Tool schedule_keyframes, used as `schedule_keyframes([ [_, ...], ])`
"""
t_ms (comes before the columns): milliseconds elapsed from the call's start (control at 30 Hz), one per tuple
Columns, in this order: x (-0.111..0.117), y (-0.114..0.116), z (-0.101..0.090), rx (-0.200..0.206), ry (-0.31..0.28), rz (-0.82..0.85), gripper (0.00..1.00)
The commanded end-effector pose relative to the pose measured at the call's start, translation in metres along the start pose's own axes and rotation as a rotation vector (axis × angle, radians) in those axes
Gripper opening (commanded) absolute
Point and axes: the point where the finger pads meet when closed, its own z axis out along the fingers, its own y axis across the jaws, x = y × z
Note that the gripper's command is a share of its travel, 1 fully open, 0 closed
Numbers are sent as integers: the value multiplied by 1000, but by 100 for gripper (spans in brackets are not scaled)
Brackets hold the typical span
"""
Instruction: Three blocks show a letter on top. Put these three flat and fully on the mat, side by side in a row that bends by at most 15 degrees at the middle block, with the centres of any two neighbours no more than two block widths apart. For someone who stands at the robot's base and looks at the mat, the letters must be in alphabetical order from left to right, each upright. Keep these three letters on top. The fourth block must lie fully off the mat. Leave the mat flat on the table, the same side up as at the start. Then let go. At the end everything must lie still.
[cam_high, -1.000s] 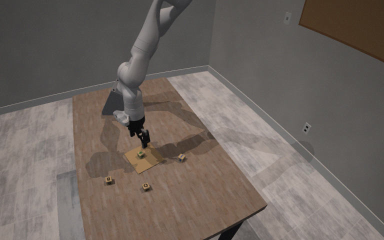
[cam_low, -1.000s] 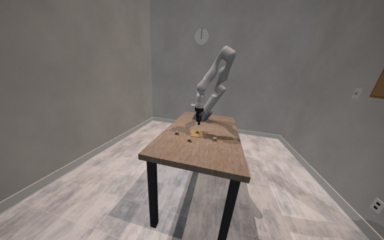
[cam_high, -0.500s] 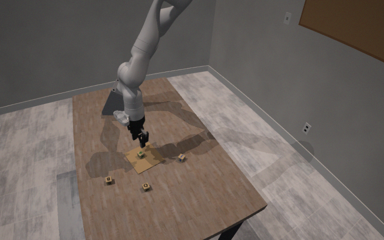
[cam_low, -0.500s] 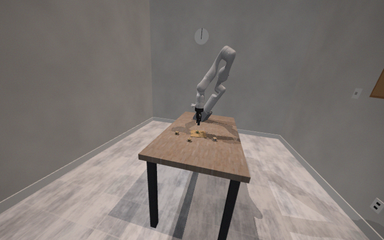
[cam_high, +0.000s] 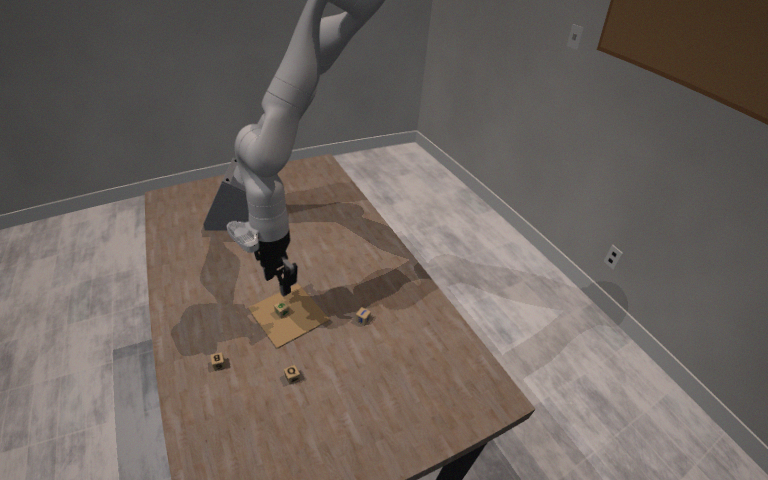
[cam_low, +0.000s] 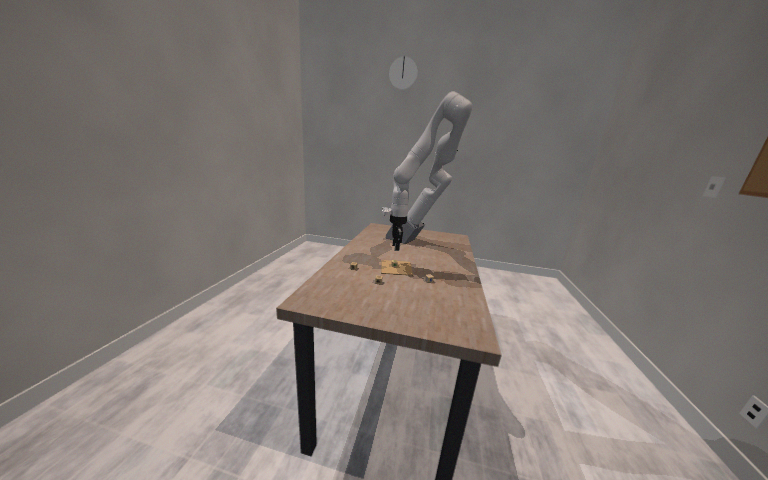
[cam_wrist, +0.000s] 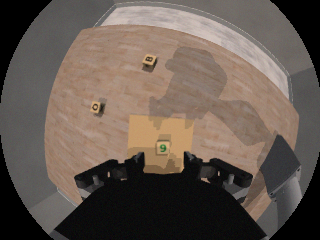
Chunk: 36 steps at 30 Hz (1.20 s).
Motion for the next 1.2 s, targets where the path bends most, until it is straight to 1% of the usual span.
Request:
schedule_keyframes([
  [0,0,0,-1,1,1,0,62],
  [500,0,0,2,1,0,1,62],
  [833,0,-1,9,0,0,1,62],
  [1167,0,-1,23,0,0,1,62],
])
